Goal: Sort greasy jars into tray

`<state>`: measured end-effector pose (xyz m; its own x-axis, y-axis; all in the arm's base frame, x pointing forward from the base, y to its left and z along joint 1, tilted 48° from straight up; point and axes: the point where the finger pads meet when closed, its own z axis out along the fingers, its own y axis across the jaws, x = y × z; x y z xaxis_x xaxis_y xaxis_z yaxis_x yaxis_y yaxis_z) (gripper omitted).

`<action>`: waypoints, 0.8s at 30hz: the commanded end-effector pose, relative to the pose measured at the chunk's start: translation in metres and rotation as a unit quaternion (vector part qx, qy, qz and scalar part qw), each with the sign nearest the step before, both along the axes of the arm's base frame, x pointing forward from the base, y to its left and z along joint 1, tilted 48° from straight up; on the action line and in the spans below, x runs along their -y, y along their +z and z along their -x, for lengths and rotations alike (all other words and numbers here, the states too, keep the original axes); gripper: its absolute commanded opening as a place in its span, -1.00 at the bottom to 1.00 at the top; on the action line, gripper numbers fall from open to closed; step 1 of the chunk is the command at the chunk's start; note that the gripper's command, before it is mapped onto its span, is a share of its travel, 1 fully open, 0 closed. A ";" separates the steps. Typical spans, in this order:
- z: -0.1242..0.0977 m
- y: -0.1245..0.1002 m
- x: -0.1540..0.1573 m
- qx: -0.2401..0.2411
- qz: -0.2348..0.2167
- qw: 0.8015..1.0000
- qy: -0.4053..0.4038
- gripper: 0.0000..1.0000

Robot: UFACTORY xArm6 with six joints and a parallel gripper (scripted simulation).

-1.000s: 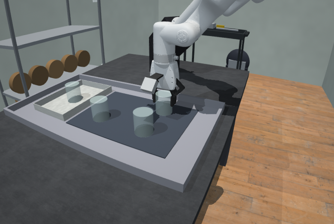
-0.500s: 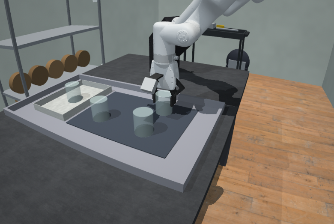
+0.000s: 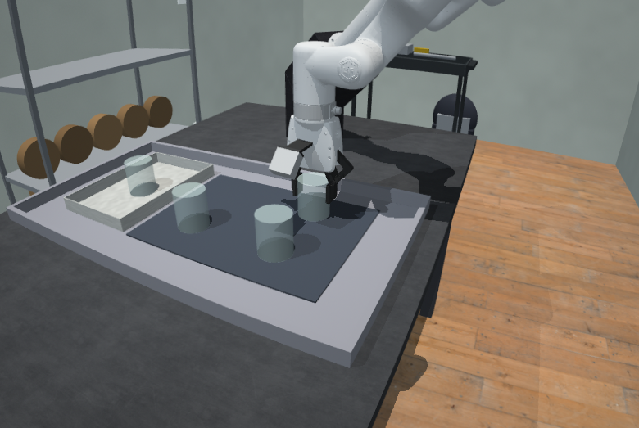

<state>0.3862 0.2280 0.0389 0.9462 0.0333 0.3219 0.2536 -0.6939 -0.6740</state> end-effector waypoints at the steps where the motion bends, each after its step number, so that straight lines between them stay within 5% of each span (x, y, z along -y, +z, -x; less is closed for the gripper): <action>1: -0.001 0.001 0.000 0.001 0.000 1.000 0.000 0.40; 24: -0.001 0.001 0.000 0.001 0.000 1.000 0.000 0.34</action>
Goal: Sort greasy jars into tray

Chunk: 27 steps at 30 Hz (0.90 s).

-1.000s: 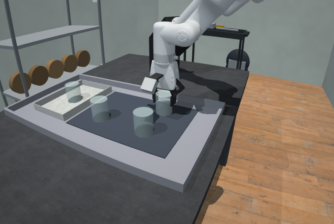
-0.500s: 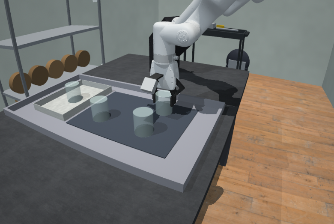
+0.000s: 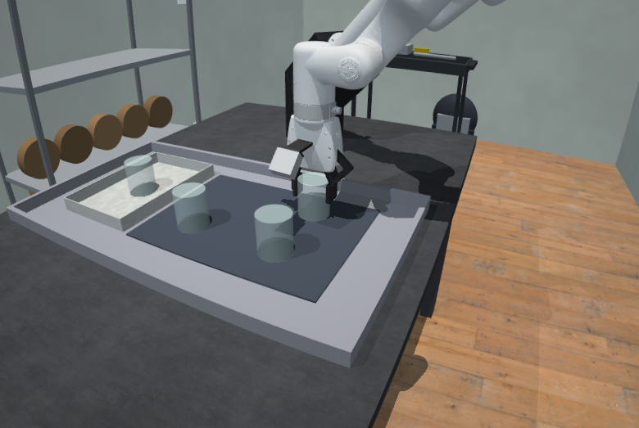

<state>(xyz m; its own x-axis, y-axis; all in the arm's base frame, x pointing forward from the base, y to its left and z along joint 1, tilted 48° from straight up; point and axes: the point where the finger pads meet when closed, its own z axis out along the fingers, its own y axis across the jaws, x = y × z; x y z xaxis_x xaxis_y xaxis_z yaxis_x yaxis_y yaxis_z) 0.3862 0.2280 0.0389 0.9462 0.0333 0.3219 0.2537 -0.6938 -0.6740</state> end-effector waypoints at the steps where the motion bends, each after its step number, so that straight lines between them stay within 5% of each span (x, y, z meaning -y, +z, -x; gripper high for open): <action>1: -0.001 0.001 0.000 0.001 0.000 1.000 -0.001 0.34; 2: -0.001 0.001 0.000 0.001 0.000 1.000 -0.001 0.34; 3: -0.001 0.001 0.000 0.001 0.000 1.000 -0.001 -1.00; 27: 0.005 0.020 0.021 0.001 0.000 1.000 -0.001 -1.00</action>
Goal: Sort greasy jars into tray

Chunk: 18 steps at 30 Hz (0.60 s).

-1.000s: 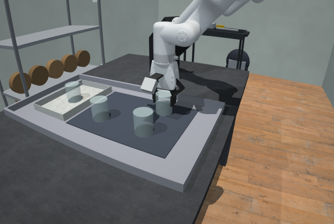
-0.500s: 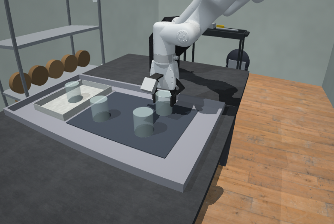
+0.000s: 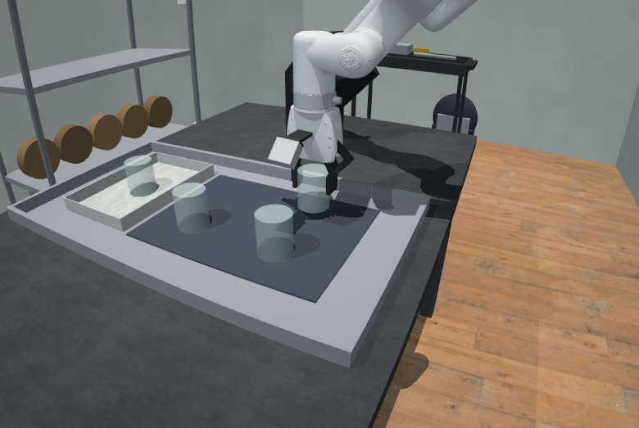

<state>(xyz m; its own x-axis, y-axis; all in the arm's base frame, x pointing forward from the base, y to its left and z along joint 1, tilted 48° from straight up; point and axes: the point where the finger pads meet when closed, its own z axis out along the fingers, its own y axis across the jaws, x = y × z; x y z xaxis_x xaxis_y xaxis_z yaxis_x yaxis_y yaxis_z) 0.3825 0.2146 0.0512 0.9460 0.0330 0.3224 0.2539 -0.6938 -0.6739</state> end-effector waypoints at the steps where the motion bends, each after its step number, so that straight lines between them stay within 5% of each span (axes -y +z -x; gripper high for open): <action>1: 0.002 0.009 0.010 0.000 0.000 1.000 0.000 -1.00; 18: 0.010 0.036 0.038 0.000 0.000 1.000 0.000 -1.00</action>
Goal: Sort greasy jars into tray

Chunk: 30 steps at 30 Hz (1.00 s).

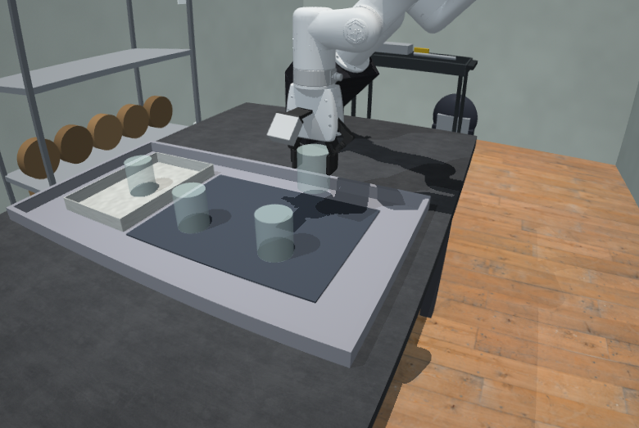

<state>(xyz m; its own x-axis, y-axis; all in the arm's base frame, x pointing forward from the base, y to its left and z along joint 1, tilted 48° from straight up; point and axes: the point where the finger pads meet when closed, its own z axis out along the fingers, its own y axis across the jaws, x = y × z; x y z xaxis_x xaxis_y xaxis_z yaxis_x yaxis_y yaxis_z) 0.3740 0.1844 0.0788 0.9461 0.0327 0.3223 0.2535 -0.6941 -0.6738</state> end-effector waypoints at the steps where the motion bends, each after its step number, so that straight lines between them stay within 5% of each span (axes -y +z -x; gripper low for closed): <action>1: 0.002 0.010 0.010 0.000 0.000 1.000 0.000 -1.00; 30: 0.013 0.050 0.057 0.000 0.000 1.000 0.000 -1.00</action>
<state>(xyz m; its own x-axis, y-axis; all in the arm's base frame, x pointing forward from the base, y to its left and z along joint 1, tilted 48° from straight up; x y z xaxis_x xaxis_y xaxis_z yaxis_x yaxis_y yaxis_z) 0.3600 0.1349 0.1245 0.9463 0.0328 0.3215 0.2531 -0.6941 -0.6740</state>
